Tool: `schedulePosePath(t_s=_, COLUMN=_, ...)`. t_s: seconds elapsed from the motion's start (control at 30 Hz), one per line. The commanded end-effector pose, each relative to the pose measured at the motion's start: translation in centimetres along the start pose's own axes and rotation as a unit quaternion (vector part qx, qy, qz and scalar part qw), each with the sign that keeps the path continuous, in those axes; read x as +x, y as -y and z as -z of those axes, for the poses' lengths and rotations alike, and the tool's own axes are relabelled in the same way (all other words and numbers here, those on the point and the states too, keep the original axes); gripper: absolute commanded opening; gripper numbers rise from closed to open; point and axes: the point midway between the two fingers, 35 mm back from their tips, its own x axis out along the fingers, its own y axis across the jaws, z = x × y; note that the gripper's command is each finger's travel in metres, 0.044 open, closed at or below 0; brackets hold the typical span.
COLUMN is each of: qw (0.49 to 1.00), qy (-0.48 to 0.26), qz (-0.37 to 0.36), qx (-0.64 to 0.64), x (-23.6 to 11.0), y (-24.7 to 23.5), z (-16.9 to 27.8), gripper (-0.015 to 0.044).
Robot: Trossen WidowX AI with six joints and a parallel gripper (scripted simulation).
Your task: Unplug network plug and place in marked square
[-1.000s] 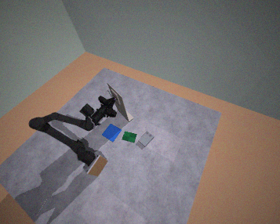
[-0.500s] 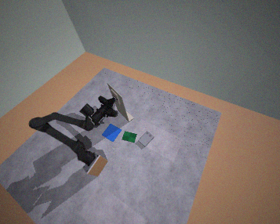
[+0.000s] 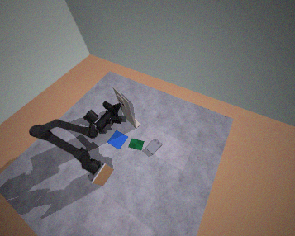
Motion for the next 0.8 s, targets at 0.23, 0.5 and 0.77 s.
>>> schedulePosePath(t_s=0.23, qw=1.0, qy=0.0, qz=0.001, qx=0.0, x=-0.58, y=0.07, z=0.15, gripper=0.0)
schedulePosePath(t_s=0.5, qw=1.0, qy=0.0, qz=0.001, qx=0.0, x=-0.92, y=0.07, z=0.24, gripper=0.0)
schedulePosePath(t_s=0.77, qw=1.0, qy=0.0, qz=0.001, qx=0.0, x=-1.22, y=0.07, z=0.35, gripper=0.0)
